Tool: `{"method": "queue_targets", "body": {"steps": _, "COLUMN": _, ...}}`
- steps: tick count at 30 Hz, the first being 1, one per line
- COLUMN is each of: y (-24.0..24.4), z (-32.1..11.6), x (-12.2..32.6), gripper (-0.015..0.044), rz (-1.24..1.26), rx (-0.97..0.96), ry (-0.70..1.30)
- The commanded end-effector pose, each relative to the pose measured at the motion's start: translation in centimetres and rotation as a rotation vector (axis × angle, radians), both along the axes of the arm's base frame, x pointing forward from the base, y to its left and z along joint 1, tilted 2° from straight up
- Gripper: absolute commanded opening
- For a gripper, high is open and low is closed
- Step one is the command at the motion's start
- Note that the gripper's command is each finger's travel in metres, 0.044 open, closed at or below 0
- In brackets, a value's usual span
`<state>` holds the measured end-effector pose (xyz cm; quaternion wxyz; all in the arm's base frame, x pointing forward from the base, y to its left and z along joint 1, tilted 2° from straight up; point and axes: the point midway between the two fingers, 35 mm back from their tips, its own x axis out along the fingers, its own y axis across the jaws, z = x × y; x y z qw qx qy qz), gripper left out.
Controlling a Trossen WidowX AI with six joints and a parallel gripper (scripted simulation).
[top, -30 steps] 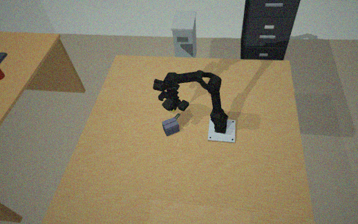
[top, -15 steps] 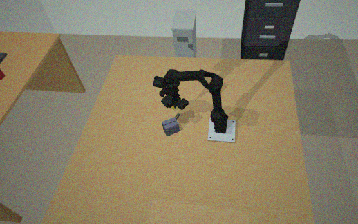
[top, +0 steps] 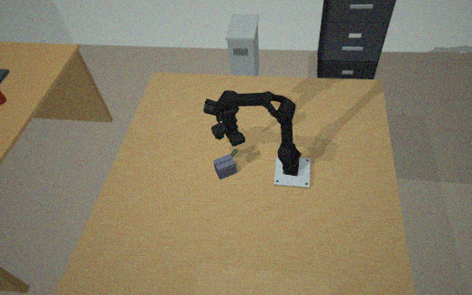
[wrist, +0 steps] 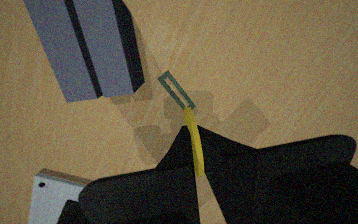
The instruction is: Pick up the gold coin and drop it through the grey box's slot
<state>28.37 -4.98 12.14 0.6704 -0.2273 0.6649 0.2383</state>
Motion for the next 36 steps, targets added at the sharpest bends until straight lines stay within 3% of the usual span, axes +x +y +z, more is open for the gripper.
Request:
{"method": "queue_targets", "body": {"steps": 1, "y": 0.1, "z": 0.1, "x": -0.1, "gripper": 0.0, "rz": -0.02, "rx": -0.005, "ry": -0.001}}
{"method": "queue_targets", "body": {"steps": 36, "y": 8.9, "z": 0.3, "x": 1.3, "gripper": 0.0, "rz": -0.019, "rx": 0.003, "ry": -0.003}}
